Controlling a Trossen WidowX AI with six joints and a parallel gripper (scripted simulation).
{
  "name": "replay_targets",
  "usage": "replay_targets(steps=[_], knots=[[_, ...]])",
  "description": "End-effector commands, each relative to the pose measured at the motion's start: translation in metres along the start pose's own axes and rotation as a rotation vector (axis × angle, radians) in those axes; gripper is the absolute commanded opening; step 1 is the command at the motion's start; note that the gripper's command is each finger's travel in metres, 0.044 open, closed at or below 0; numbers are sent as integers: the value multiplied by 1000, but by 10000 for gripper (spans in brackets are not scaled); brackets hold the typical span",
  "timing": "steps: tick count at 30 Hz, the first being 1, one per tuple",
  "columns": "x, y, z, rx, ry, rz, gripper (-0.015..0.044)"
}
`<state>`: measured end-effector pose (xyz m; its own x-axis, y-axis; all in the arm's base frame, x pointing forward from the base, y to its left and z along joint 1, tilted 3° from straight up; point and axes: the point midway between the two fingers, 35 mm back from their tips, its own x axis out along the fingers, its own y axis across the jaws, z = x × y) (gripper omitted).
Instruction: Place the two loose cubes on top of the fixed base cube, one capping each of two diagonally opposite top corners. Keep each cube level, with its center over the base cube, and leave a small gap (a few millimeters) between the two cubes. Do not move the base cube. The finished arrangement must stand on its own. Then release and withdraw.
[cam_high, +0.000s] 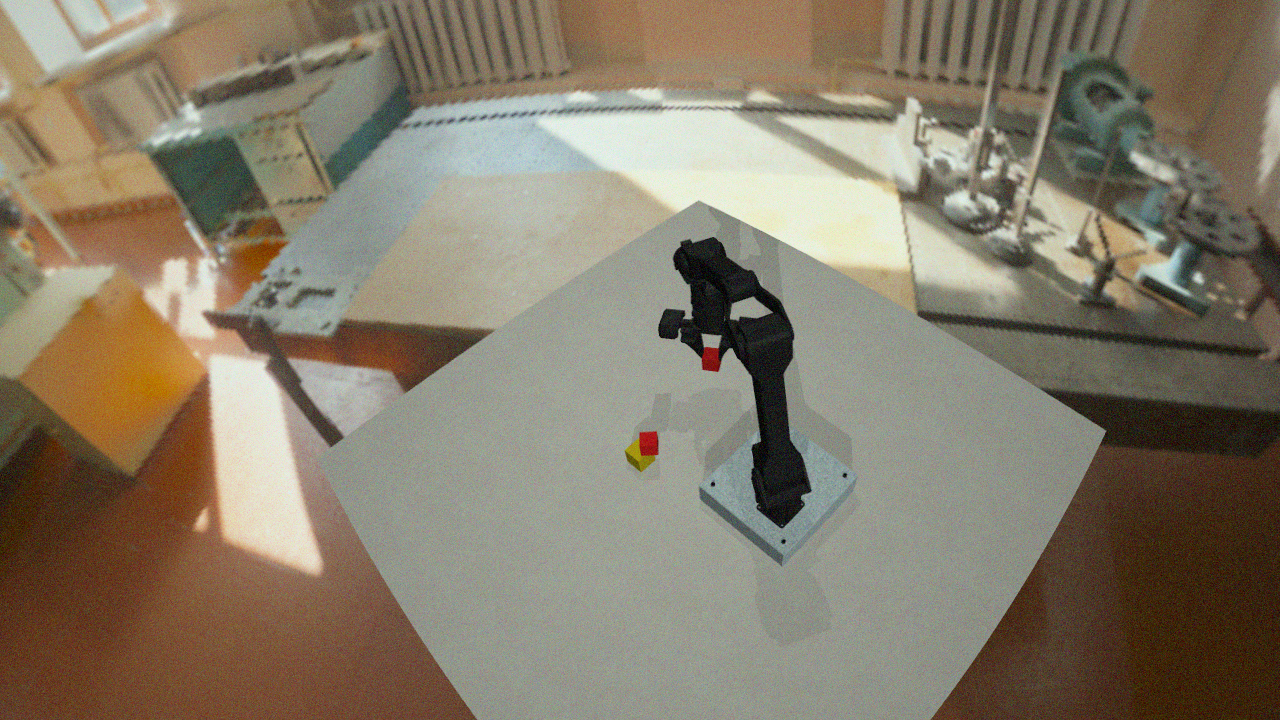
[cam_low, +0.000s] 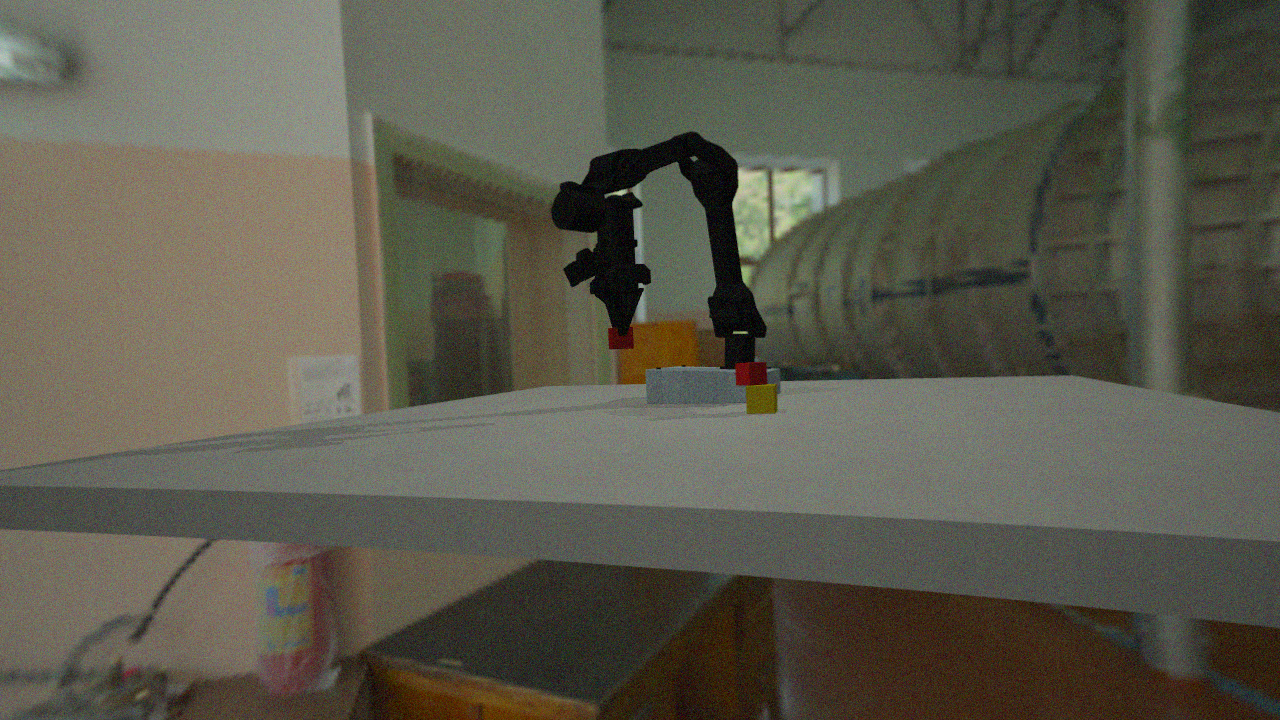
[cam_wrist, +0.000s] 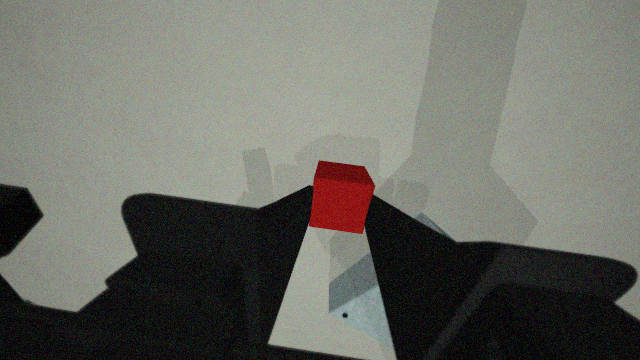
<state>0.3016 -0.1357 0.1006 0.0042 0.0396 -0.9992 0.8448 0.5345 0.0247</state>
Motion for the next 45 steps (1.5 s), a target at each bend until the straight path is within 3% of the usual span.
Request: replay_targets(steps=[1, 45], knots=[[-5, 6, -4, -53, -9, 5, 105], [-6, 93, -104, -1055, -25, -4, 105]])
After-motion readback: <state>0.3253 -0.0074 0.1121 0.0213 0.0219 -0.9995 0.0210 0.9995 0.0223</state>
